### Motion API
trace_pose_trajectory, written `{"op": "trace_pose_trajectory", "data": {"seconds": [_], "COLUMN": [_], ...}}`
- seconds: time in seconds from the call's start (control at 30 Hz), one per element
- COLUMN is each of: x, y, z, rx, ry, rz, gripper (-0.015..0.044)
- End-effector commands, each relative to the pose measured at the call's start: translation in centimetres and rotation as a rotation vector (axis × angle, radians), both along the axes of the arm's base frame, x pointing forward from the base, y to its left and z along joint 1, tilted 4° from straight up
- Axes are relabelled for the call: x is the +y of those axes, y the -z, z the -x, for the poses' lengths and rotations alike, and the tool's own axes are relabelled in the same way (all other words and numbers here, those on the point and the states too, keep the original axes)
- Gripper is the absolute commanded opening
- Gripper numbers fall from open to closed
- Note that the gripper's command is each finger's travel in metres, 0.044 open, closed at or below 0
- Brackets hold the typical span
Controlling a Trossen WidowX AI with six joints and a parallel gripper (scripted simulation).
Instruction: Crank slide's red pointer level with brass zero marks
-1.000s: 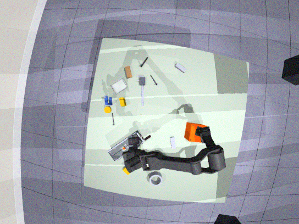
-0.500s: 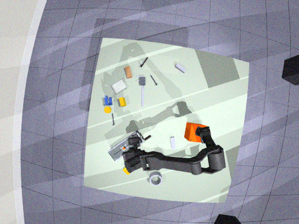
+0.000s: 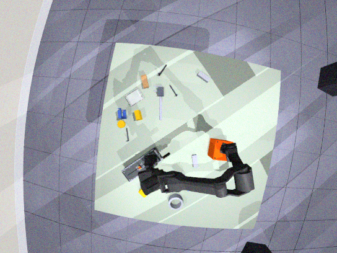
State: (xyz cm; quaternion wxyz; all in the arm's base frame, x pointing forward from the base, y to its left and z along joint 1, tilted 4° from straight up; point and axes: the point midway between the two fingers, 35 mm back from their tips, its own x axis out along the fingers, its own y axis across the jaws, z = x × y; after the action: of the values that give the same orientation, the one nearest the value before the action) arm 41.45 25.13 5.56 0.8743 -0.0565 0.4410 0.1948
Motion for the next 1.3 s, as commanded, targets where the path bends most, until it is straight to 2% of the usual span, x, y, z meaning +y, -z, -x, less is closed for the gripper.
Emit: {"op": "trace_pose_trajectory", "data": {"seconds": [0.0, 0.07, 0.63, 1.2, 1.27], "x": [-0.01, -0.01, -0.01, 0.0, 0.0], "y": [0.01, 0.01, 0.01, 0.0, 0.0], "z": [0.0, 0.0, 0.0, 0.0, 0.0], "rx": [0.0, 0.0, 0.0, 0.0, 0.0], "ry": [0.0, 0.0, 0.0, 0.0, 0.0], "rz": [0.001, 0.001, 0.001, 0.0, 0.0], "gripper": [0.042, 0.044, 0.0, 0.0, 0.0053]}}
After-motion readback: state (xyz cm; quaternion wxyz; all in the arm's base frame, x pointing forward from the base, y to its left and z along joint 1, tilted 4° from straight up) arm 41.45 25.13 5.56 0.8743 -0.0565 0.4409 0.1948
